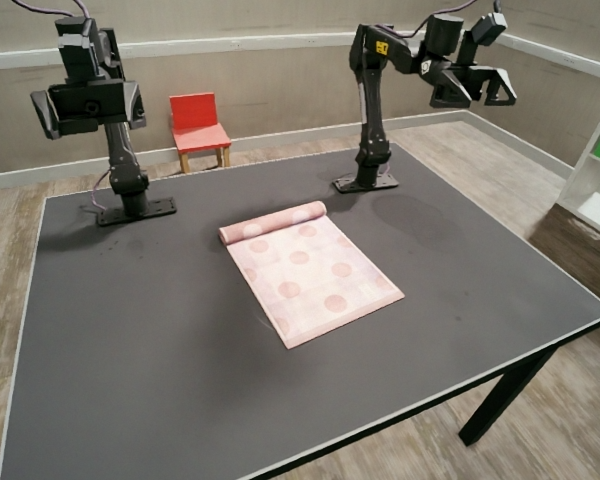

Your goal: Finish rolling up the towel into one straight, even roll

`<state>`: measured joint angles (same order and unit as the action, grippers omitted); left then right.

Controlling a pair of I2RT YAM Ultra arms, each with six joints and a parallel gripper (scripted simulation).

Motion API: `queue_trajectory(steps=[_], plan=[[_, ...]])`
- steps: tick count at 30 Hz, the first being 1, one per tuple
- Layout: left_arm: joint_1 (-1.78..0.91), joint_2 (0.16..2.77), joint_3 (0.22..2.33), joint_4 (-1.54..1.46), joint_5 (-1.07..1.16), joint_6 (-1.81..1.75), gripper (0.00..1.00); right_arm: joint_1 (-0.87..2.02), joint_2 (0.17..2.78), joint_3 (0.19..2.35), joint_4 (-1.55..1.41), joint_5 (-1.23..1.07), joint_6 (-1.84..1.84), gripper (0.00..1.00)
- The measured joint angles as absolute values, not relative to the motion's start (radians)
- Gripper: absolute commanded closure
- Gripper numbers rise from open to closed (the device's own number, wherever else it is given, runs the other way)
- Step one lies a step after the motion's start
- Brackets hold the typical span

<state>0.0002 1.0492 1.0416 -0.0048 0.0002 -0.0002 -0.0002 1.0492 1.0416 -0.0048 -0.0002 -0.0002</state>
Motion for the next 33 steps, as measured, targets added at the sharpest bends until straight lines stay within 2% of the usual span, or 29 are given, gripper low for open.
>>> queue_trajectory(steps=[22,33], plan=[[0.0,1.048,1.037,-0.003,0.001,0.002,0.0,0.0,1.049,1.032,-0.006,-0.005,-0.002,0.0],[-0.024,0.928,0.878,-0.041,0.079,0.085,0.01,0.0,0.963,0.87,-0.019,-0.136,-0.097,0.01]])
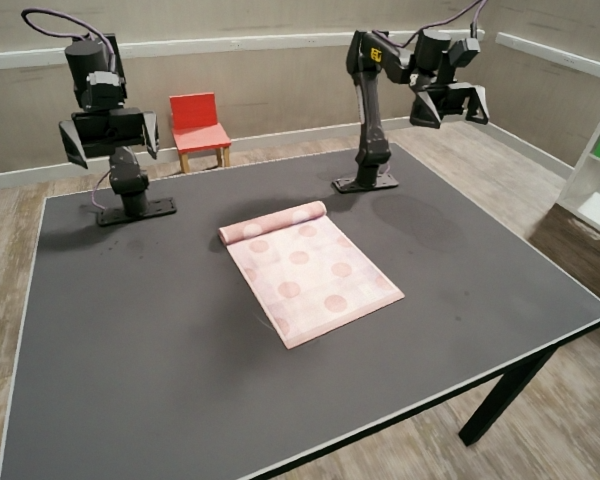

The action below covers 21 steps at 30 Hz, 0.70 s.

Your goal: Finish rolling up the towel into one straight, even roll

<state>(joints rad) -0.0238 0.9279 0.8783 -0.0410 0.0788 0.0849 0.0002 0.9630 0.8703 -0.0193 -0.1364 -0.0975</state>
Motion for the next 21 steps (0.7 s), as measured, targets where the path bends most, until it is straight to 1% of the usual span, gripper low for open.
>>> queue_trajectory(steps=[10,17,21], plan=[[-0.104,0.765,0.73,-0.131,0.167,0.22,0.01,0.003,0.861,0.726,-0.055,-0.322,-0.265,0.01],[-0.253,0.643,0.616,-0.262,0.199,0.348,0.01,0.059,0.818,0.622,-0.138,-0.463,-0.453,0.01],[-0.34,0.61,0.583,-0.323,0.184,0.393,0.01,0.095,0.817,0.6,-0.186,-0.505,-0.545,0.01]])
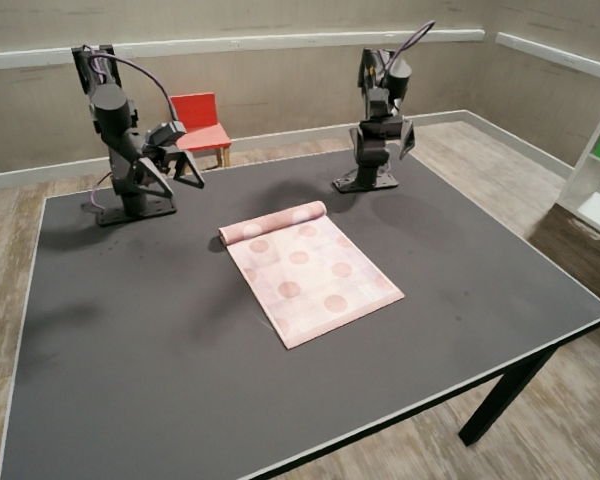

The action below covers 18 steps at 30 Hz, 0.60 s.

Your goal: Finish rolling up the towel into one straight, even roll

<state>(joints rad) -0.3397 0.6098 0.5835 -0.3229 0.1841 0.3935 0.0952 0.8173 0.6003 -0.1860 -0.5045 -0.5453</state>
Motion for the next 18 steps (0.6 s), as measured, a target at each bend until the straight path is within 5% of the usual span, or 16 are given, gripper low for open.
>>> queue_trajectory(steps=[18], plan=[[-1.028,0.631,0.421,-0.472,-0.093,0.406,0.02,0.463,0.987,0.525,-0.34,-0.509,-0.936,0.02]])
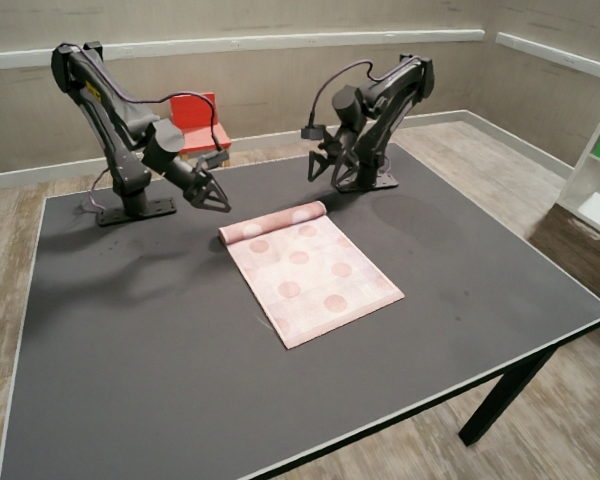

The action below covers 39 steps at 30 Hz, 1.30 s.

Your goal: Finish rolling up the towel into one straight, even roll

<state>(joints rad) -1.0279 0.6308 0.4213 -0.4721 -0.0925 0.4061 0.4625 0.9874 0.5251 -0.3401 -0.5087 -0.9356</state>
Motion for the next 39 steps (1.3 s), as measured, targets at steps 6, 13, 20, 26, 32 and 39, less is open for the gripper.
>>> queue_trajectory(steps=[6,13,20,26,32,39], plan=[[-1.161,0.749,0.397,-0.451,-0.142,0.367,0.02,0.568,1.101,0.525,-0.338,-0.476,-0.991,0.02],[-1.209,0.827,0.392,-0.414,-0.16,0.343,0.02,0.616,1.164,0.525,-0.331,-0.452,-1.021,0.02],[-1.209,0.836,0.357,-0.35,-0.168,0.337,0.02,0.616,1.164,0.525,-0.325,-0.446,-1.028,0.02],[-1.209,0.865,0.313,-0.308,-0.168,0.336,0.02,0.616,1.164,0.525,-0.324,-0.445,-1.029,0.02],[-1.209,0.884,0.286,-0.248,-0.169,0.335,0.02,0.616,1.164,0.525,-0.323,-0.444,-1.03,0.02],[-1.209,0.94,0.224,-0.148,-0.169,0.335,0.02,0.616,1.164,0.525,-0.323,-0.444,-1.03,0.02]])
